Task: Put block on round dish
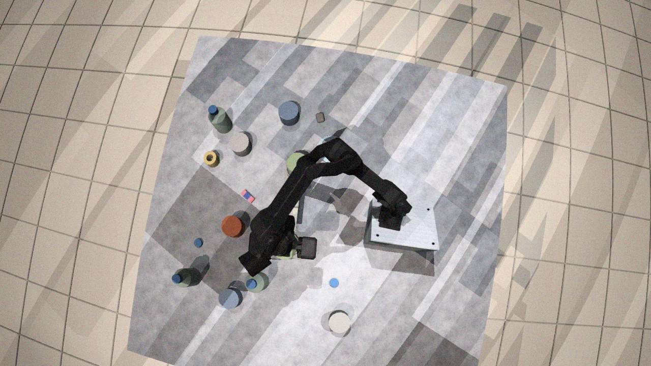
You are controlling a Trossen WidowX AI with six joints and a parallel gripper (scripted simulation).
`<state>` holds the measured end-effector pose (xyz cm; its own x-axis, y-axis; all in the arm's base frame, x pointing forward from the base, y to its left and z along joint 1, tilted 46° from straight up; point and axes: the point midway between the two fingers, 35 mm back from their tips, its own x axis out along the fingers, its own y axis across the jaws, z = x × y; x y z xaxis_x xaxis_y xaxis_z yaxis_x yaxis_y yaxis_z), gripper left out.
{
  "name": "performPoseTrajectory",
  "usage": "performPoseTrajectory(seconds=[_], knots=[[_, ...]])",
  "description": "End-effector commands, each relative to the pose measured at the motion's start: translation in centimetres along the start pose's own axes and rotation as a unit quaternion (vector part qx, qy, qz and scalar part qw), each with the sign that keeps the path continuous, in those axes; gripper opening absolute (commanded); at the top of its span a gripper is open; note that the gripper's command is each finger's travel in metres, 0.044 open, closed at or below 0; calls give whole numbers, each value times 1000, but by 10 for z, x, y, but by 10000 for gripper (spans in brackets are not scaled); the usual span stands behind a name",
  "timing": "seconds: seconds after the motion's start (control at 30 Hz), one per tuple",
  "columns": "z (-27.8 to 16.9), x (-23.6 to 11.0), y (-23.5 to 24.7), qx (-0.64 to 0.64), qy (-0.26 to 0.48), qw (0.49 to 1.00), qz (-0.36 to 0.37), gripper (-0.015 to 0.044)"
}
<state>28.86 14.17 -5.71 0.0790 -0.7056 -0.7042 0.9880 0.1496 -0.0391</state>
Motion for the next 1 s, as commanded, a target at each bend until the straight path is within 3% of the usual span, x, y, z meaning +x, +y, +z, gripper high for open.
performPoseTrajectory(seconds=[0.0, 0.37, 0.97], knots=[[0, 0, 0, -1, 0, 1000, 0, 0], [-5, 3, -2, -2, 1, 1000, 0, 0], [-121, 86, -62, 2, 8, 1000, 2, 0]])
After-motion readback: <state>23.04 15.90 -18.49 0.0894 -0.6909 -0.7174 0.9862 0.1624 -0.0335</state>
